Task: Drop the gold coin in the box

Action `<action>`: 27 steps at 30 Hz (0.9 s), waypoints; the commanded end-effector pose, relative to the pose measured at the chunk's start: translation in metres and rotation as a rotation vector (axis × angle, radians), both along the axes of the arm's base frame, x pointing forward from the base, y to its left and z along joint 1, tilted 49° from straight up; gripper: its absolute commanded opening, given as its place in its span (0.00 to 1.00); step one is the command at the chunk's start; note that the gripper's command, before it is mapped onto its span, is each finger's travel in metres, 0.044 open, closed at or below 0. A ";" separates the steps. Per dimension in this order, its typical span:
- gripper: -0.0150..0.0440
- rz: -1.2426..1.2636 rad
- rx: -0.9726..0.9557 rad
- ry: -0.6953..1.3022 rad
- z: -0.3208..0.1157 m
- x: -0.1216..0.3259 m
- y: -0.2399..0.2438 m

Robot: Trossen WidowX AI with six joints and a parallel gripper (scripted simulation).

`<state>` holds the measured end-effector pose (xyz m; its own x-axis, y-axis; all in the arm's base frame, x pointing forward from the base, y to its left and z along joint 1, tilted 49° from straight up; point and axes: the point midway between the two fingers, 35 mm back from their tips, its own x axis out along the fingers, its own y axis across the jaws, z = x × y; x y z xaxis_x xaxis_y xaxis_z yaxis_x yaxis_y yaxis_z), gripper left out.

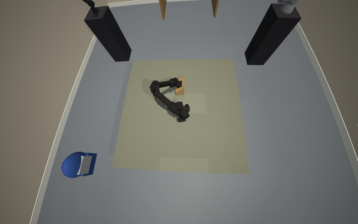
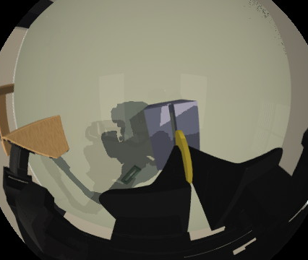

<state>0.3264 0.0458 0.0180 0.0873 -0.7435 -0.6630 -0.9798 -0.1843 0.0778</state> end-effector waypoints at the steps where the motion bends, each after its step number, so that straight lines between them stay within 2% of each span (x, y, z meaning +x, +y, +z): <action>1: 0.25 0.002 -0.007 0.003 -0.001 0.000 -0.003; 22: 0.25 0.003 -0.008 0.003 -0.007 0.000 -0.010; 27: 0.48 0.000 0.000 0.000 -0.006 0.001 -0.007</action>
<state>0.3273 0.0383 0.0115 0.0869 -0.7437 -0.6629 -0.9797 -0.1843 0.0784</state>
